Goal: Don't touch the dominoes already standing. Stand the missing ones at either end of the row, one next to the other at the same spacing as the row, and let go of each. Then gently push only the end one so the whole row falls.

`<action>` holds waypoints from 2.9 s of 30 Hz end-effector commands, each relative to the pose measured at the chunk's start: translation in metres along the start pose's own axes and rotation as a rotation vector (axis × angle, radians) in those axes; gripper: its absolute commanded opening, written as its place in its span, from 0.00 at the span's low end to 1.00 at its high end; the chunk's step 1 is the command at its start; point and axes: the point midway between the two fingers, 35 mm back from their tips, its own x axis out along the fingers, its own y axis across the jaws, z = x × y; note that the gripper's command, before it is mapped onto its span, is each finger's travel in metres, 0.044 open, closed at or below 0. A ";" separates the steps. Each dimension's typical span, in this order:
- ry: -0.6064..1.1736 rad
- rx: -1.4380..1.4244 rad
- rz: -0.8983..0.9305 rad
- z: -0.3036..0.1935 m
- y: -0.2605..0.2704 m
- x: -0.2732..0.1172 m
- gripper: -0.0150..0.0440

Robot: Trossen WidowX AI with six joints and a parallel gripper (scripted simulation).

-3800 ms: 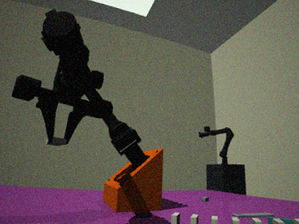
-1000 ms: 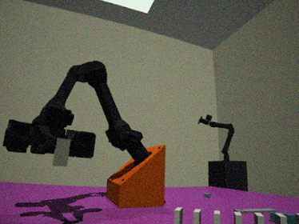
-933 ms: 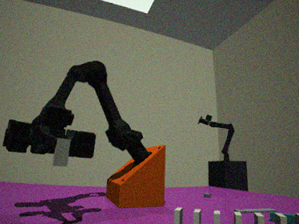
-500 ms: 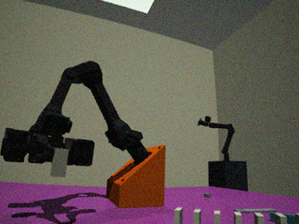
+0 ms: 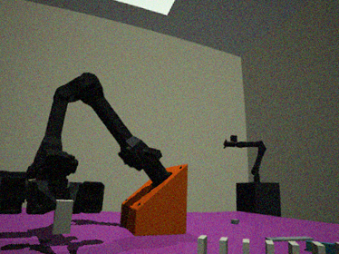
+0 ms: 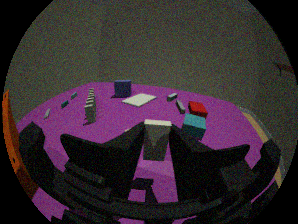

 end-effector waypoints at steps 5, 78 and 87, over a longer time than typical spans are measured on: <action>-0.005 -0.011 -0.003 -0.025 0.001 0.004 0.44; 1.460 -0.001 -0.017 0.050 0.005 0.024 1.00; 1.461 -0.002 -0.018 -0.001 0.004 0.031 1.00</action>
